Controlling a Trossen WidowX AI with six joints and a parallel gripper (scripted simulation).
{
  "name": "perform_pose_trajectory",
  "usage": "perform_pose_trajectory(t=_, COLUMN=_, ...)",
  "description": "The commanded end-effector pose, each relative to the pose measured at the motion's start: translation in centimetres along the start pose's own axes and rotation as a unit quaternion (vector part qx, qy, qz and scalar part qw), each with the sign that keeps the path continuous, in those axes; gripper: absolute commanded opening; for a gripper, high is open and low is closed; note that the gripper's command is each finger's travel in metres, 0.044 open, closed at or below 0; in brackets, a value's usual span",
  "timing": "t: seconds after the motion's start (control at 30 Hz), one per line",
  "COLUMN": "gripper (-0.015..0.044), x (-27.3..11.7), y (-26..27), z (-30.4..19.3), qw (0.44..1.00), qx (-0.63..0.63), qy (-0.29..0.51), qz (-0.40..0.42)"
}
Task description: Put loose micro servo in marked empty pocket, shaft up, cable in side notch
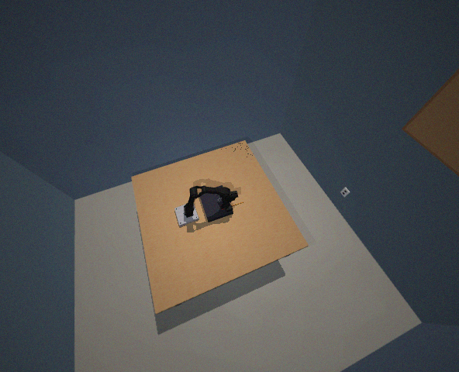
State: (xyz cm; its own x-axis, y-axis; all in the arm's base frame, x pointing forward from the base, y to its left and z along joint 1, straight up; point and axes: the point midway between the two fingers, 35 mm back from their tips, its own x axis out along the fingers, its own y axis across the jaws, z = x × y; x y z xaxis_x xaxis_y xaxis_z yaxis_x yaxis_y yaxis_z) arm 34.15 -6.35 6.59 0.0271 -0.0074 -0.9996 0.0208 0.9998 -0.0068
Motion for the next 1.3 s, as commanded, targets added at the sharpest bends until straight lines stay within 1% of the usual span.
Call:
perform_pose_trajectory(t=0.0, gripper=0.0, x=0.4, y=0.0, z=0.0, qw=1.0, qx=0.001, qy=0.0, qz=-0.001)
perform_pose_trajectory(t=0.07, gripper=0.0, x=0.6, y=0.0, z=0.0, qw=1.0, qx=0.001, qy=0.0, qz=-0.001)
perform_pose_trajectory(t=0.3, gripper=0.0184, x=0.4, y=0.0, z=0.0, qw=1.0, qx=0.001, qy=0.0, qz=-0.001)
perform_pose_trajectory(t=0.4, gripper=0.0187, x=-0.4, y=0.0, z=0.0, qw=1.0, qx=0.001, qy=0.0, qz=-0.001)
perform_pose_trajectory(t=0.5, gripper=0.0187, x=-2.8, y=0.1, z=-0.3, qw=1.0, qx=0.001, qy=0.0, qz=-0.001)
perform_pose_trajectory(t=0.7, gripper=0.0187, x=-3.1, y=0.1, z=-0.6, qw=1.0, qx=0.001, qy=0.0, qz=0.0)
perform_pose_trajectory(t=0.77, gripper=0.024, x=-3.4, y=0.1, z=-1.1, qw=1.0, qx=-0.001, qy=-0.002, qz=0.0)
perform_pose_trajectory(t=0.87, gripper=0.0319, x=-4.9, y=-0.1, z=-3.0, qw=1.0, qx=0.0, qy=-0.001, qz=-0.001)
perform_pose_trajectory(t=1.0, gripper=0.0424, x=-7.9, y=-0.1, z=-7.7, qw=1.0, qx=0.001, qy=0.002, qz=-0.001)
perform_pose_trajectory(t=1.03, gripper=0.044, x=-8.6, y=-0.1, z=-9.0, qw=1.0, qx=0.001, qy=0.003, qz=-0.001)
perform_pose_trajectory(t=1.1, gripper=0.044, x=-9.4, y=0.0, z=-10.7, qw=1.0, qx=0.001, qy=0.004, qz=-0.001)
perform_pose_trajectory(t=1.27, gripper=0.044, x=-9.4, y=0.0, z=-11.0, qw=1.0, qx=0.001, qy=0.004, qz=-0.001)
